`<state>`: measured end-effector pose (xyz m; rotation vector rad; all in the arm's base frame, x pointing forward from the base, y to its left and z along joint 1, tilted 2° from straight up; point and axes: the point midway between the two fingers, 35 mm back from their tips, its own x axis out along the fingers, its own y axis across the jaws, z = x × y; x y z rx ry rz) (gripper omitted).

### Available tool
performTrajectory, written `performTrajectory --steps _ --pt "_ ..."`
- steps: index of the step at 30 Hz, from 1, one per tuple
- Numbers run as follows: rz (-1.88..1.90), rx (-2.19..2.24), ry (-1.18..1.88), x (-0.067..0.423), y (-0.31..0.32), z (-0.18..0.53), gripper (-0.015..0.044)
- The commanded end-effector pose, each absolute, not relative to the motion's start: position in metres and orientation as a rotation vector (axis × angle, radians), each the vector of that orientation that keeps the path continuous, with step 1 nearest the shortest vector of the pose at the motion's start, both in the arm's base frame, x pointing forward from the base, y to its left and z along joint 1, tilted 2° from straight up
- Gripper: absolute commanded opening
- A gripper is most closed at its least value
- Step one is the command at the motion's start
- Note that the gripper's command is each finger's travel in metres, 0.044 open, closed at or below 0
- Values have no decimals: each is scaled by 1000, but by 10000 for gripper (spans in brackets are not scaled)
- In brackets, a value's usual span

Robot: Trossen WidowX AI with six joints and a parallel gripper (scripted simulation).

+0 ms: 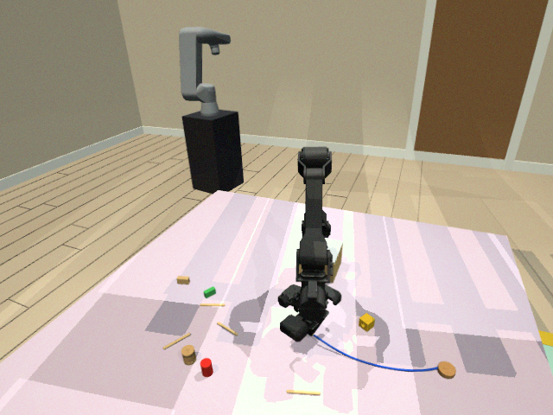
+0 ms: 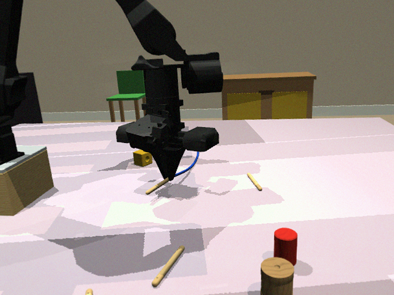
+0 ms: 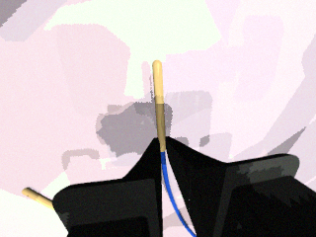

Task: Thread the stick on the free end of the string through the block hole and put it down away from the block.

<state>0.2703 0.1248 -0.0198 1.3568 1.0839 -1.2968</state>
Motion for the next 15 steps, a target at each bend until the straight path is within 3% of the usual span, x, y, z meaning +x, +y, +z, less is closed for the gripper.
performTrajectory --steps 1,15 --pt "-1291 1364 1081 273 126 -13 0" --pt "-1291 1364 1081 272 126 5 0"
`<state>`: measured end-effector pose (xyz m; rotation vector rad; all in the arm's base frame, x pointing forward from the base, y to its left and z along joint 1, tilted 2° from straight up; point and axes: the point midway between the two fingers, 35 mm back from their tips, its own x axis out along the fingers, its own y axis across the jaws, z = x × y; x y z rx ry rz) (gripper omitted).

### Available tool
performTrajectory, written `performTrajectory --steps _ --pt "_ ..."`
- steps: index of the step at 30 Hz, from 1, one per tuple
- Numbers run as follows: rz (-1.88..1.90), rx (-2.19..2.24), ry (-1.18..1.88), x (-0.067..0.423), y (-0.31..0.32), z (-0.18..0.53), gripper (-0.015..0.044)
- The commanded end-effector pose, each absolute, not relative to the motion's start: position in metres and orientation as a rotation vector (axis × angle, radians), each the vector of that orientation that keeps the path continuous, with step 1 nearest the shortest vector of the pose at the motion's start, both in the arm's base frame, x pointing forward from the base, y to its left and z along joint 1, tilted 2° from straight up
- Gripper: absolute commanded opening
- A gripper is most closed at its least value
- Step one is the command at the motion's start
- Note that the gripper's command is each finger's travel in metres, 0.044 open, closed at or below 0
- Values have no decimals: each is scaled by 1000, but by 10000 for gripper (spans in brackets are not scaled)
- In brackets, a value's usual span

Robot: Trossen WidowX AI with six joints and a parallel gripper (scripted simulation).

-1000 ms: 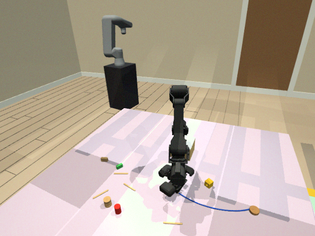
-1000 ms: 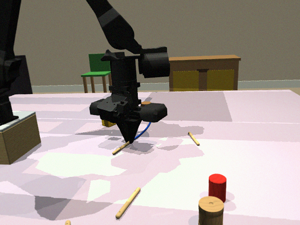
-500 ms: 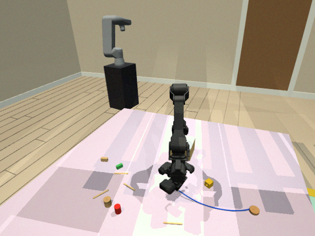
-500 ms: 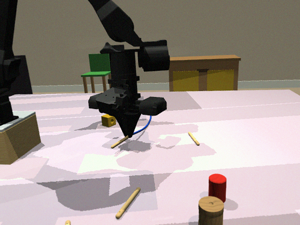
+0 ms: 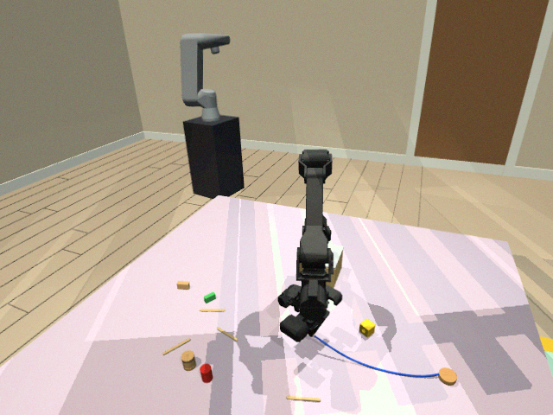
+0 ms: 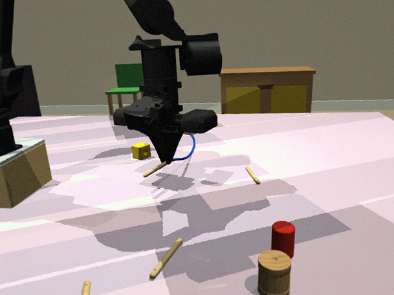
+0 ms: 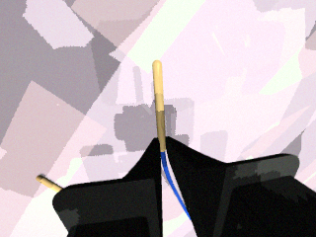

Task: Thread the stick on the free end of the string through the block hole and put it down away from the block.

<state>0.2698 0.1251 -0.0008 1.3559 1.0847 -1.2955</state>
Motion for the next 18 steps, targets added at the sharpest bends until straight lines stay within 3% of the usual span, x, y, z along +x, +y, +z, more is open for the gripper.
performTrajectory --steps 1,18 --pt "-1291 1364 1081 272 126 7 0" --pt "-1296 1353 1085 268 125 20 0"
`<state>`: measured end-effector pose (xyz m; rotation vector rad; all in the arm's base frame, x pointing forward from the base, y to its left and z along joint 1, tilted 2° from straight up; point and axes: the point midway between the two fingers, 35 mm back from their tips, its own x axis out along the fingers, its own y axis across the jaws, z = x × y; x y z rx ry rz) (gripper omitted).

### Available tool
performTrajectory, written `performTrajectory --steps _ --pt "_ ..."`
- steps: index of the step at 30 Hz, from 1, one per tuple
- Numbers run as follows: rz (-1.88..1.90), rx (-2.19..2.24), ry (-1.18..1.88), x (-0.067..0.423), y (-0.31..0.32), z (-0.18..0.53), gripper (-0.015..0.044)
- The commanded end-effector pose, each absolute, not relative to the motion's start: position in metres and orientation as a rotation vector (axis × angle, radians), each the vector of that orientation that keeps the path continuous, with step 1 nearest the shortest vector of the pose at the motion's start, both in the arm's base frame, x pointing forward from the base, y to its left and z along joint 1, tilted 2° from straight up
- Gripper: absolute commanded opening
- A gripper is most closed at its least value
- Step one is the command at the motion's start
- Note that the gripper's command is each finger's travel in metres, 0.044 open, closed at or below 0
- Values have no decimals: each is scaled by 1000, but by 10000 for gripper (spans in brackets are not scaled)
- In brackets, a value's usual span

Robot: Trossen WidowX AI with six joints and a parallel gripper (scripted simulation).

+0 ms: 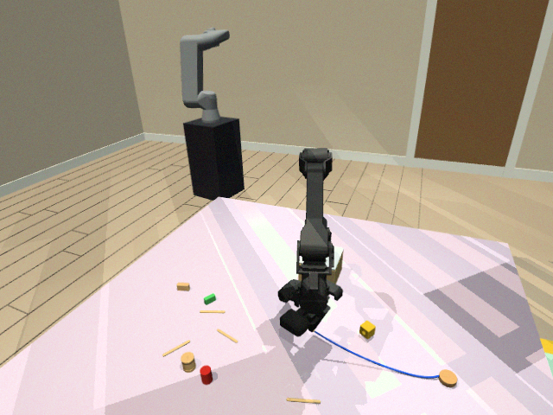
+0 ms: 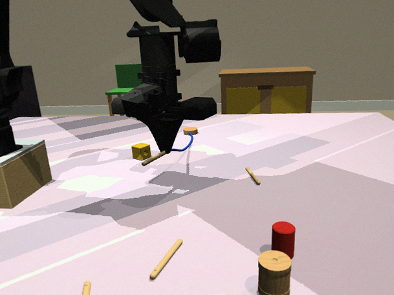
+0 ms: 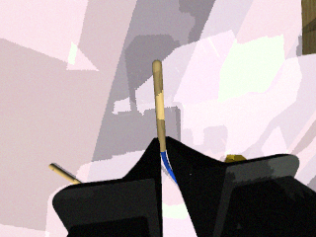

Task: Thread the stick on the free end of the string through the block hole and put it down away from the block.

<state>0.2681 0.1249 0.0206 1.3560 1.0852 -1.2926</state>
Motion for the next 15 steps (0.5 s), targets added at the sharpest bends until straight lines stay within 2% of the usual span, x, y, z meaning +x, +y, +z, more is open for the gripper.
performTrajectory --steps 1,15 --pt "-1298 1351 1083 268 126 21 0" --pt "-1335 1312 1061 268 139 33 0"
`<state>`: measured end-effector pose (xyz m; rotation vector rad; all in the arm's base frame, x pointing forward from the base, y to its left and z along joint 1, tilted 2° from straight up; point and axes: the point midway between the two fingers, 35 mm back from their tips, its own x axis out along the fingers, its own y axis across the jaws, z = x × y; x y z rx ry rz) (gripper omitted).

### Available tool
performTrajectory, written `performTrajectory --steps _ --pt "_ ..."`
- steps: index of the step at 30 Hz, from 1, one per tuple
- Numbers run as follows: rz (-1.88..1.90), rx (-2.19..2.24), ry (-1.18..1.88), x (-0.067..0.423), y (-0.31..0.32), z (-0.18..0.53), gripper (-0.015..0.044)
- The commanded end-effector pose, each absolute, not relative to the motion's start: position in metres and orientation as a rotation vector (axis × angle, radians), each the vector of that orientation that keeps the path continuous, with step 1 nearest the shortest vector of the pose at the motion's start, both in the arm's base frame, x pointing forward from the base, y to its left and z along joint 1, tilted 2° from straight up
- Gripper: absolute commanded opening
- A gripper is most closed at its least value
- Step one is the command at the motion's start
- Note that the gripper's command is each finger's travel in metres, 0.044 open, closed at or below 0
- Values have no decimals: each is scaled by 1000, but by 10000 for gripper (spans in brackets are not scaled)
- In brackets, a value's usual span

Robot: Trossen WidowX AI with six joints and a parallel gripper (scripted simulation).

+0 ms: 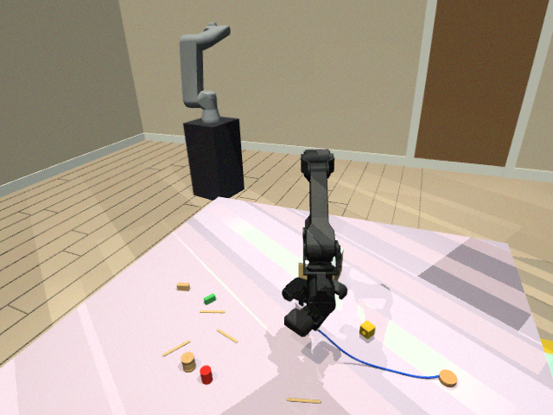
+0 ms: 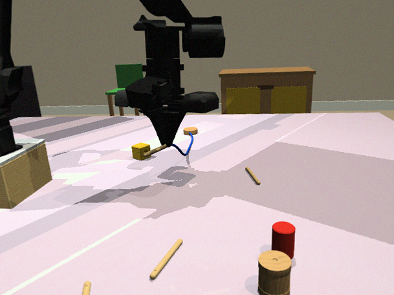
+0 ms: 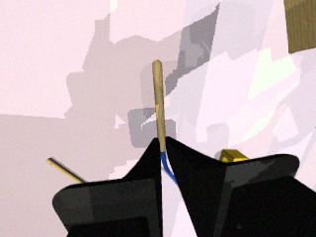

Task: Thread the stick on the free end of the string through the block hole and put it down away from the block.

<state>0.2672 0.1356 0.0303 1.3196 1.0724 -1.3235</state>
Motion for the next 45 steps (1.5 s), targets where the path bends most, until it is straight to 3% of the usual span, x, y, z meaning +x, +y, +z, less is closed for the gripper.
performTrajectory --steps 1,45 --pt "-1338 1309 1059 268 140 33 0" --pt "-1417 1183 962 260 179 74 0"
